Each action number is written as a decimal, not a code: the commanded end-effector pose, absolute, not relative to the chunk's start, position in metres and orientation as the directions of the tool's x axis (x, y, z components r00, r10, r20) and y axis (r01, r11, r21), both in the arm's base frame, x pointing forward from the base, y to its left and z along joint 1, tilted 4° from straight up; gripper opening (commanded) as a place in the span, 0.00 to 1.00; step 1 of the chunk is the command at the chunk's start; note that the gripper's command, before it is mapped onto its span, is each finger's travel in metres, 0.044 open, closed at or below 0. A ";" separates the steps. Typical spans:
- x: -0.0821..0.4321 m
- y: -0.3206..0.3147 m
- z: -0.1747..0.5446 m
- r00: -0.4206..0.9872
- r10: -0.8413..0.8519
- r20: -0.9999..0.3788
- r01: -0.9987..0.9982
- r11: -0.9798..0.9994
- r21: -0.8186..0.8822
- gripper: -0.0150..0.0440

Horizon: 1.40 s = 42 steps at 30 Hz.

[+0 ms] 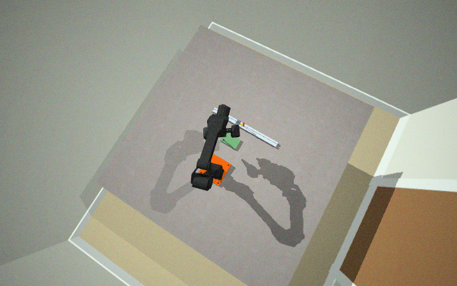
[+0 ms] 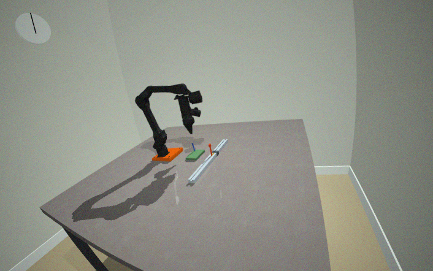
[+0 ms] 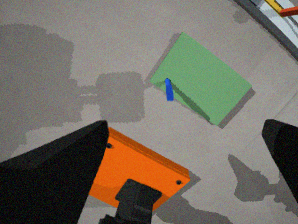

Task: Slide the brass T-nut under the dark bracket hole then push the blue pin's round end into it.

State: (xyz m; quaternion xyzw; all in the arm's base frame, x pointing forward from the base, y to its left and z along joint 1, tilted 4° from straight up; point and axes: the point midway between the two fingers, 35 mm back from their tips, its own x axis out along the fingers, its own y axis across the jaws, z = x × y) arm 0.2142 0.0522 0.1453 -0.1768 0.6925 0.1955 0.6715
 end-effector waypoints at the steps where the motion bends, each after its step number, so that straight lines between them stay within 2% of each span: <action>1: 0.205 0.054 0.141 -0.047 0.019 -0.999 -0.474 0.879 0.039 1.00; 14: 0.203 0.056 0.082 -0.047 0.019 -0.999 -0.474 0.879 0.039 1.00; 42: 0.202 0.056 0.042 -0.047 0.019 -0.999 -0.474 0.879 0.039 1.00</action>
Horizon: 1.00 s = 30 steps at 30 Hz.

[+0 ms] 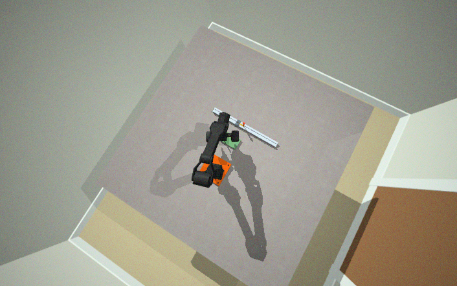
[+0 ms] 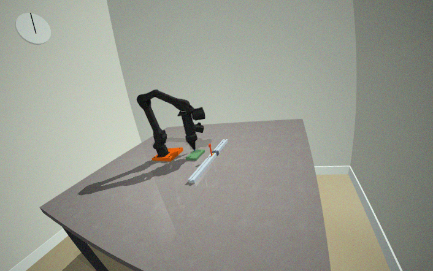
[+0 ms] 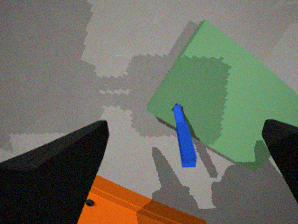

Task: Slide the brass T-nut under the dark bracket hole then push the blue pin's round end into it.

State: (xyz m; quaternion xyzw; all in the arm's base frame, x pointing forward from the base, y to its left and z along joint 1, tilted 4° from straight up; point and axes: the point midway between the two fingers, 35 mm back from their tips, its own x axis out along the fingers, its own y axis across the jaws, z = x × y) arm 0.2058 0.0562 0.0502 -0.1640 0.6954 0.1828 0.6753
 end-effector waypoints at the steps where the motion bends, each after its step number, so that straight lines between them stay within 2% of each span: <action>1: 0.202 0.056 0.041 -0.047 0.019 -0.999 -0.474 0.879 0.039 1.00; 9: 0.201 0.056 0.031 -0.047 0.019 -0.999 -0.474 0.879 0.039 1.00; 25: 0.201 0.056 0.031 -0.047 0.019 -0.999 -0.474 0.879 0.039 0.29; 26: 0.201 0.056 0.031 -0.047 0.019 -0.999 -0.474 0.879 0.039 0.28; 30: 0.201 0.056 0.031 -0.047 0.019 -0.999 -0.474 0.879 0.039 0.10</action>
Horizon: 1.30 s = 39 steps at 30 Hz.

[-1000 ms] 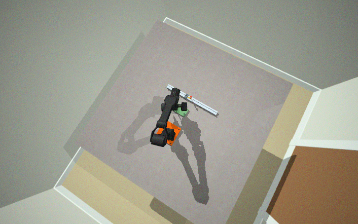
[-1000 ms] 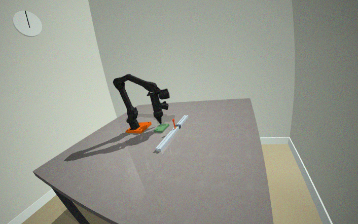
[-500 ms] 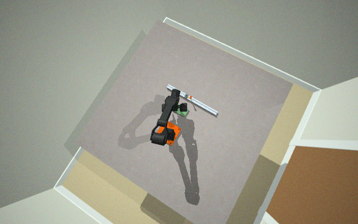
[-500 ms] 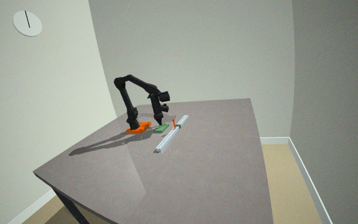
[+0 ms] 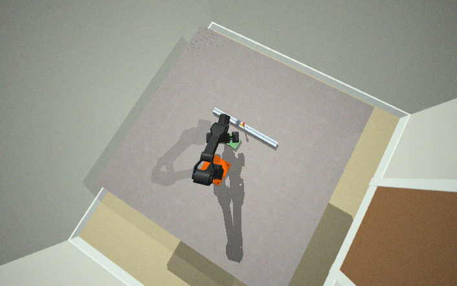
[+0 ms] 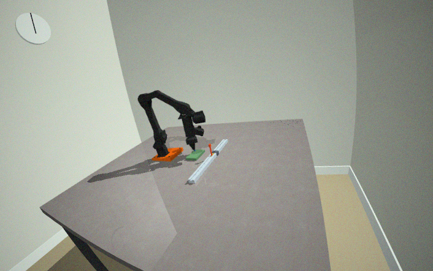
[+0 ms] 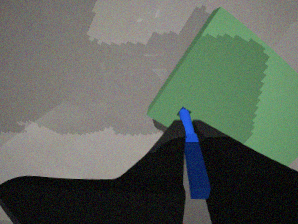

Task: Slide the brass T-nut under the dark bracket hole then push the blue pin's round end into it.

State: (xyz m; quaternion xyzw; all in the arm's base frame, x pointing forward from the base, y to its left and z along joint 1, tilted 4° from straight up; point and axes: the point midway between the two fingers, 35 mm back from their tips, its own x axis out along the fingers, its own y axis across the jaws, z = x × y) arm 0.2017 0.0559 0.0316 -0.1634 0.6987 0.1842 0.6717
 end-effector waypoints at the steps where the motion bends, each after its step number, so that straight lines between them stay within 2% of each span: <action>1: 0.201 0.056 0.031 -0.047 0.019 -0.999 -0.474 0.879 0.039 0.05; 3: 0.201 0.056 0.031 -0.047 0.019 -0.999 -0.474 0.879 0.039 0.00; 30: 0.200 0.055 0.052 -0.050 0.018 -0.999 -0.473 0.880 0.039 0.00; 39: 0.202 0.055 0.079 -0.048 0.018 -0.999 -0.474 0.880 0.039 0.00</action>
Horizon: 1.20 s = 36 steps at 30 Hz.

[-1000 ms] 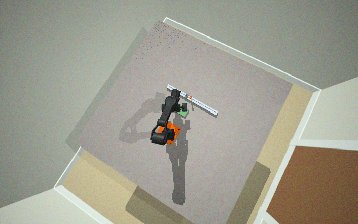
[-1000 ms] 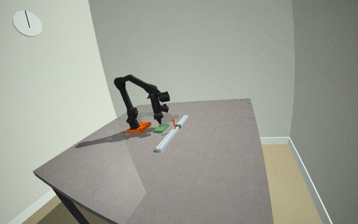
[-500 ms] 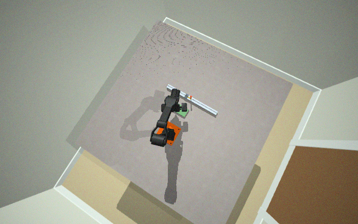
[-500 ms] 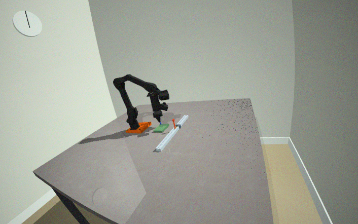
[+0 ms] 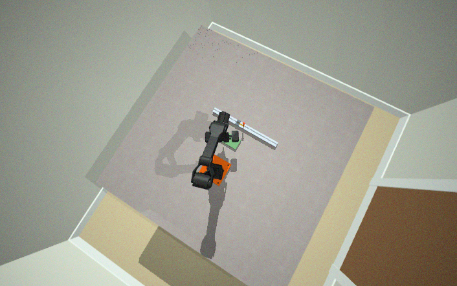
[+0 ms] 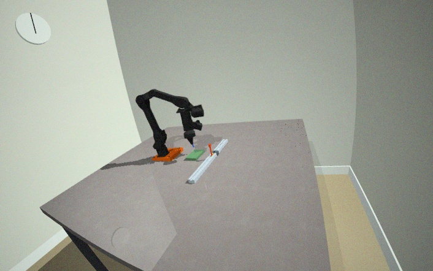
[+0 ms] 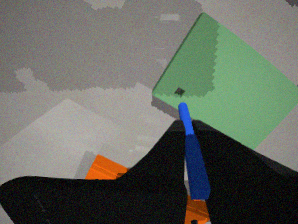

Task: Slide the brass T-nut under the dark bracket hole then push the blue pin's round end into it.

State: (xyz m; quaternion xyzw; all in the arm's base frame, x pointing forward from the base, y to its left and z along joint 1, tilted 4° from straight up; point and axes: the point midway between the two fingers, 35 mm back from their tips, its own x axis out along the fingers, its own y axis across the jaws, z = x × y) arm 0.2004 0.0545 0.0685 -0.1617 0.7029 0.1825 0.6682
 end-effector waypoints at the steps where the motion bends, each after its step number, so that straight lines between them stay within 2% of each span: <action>1: 0.202 0.054 0.082 -0.048 0.018 -0.999 -0.474 0.880 0.039 0.00; 9: 0.204 0.054 0.098 -0.048 0.018 -0.999 -0.472 0.881 0.039 0.00; 36: 0.292 0.043 0.107 -0.097 -0.005 -0.995 -0.366 0.930 0.031 0.00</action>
